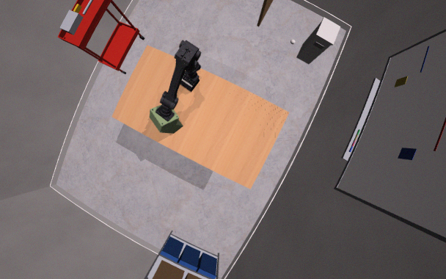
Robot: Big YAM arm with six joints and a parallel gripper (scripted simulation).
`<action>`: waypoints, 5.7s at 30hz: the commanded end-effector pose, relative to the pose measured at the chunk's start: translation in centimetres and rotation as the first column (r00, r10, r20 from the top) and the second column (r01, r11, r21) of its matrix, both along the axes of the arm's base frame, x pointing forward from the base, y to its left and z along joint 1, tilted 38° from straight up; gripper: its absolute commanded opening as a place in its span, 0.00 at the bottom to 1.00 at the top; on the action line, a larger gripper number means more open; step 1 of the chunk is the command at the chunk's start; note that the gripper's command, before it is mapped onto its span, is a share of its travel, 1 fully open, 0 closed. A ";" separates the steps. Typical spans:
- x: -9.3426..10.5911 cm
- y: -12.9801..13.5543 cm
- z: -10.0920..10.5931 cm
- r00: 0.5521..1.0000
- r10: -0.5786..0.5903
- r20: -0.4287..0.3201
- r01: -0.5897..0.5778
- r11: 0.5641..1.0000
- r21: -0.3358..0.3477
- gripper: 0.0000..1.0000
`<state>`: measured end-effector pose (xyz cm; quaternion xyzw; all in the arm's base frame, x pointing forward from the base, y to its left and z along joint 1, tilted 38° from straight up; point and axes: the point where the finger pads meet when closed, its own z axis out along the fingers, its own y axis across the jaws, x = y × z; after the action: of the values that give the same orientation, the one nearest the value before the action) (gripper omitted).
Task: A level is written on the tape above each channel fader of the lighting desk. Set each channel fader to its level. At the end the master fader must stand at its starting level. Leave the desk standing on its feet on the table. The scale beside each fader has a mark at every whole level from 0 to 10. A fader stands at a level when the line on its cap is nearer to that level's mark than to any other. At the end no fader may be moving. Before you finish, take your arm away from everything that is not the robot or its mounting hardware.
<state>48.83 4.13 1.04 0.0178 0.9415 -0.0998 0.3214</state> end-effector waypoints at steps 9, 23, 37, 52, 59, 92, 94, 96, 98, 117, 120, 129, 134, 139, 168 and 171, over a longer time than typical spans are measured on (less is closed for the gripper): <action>-1.1 0.3 -1.4 0.999 0.020 -0.036 -0.021 1.000 -0.016 0.00; -1.1 0.3 -1.4 0.999 0.020 -0.036 -0.021 1.000 -0.016 0.00; -1.1 0.3 -1.4 0.999 0.020 -0.036 -0.021 1.000 -0.016 0.00; -1.1 0.3 -1.4 0.999 0.020 -0.036 -0.021 1.000 -0.016 0.00; -1.1 0.2 -1.5 0.999 0.020 -0.038 -0.021 1.000 -0.016 0.00; -2.2 1.2 2.7 1.000 0.010 -0.006 -0.010 1.000 0.000 0.00; -2.2 1.2 2.7 1.000 0.010 -0.006 -0.010 1.000 0.000 0.00; -2.3 1.1 3.2 1.000 0.004 -0.003 -0.004 1.000 0.001 0.00; -2.7 1.4 3.4 1.000 0.011 -0.006 -0.011 1.000 0.001 0.00; -2.1 3.9 2.1 1.000 0.010 -0.015 -0.010 1.000 0.001 0.00; -2.5 8.1 0.5 1.000 0.011 -0.014 -0.011 1.000 0.002 0.00; -2.9 11.0 -1.0 1.000 -0.017 -0.006 0.017 1.000 0.002 0.00; -3.1 10.9 -0.7 1.000 -0.015 -0.003 0.015 1.000 0.006 0.00; -3.6 11.8 -0.9 1.000 0.005 -0.007 -0.005 1.000 0.004 0.00; -3.3 11.2 -1.1 1.000 -0.007 -0.009 0.007 1.000 0.003 0.00; -3.2 11.1 -1.4 1.000 -0.010 -0.011 0.010 1.000 0.003 0.00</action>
<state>45.02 15.30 -0.39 0.0099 0.9445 -0.1038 0.3115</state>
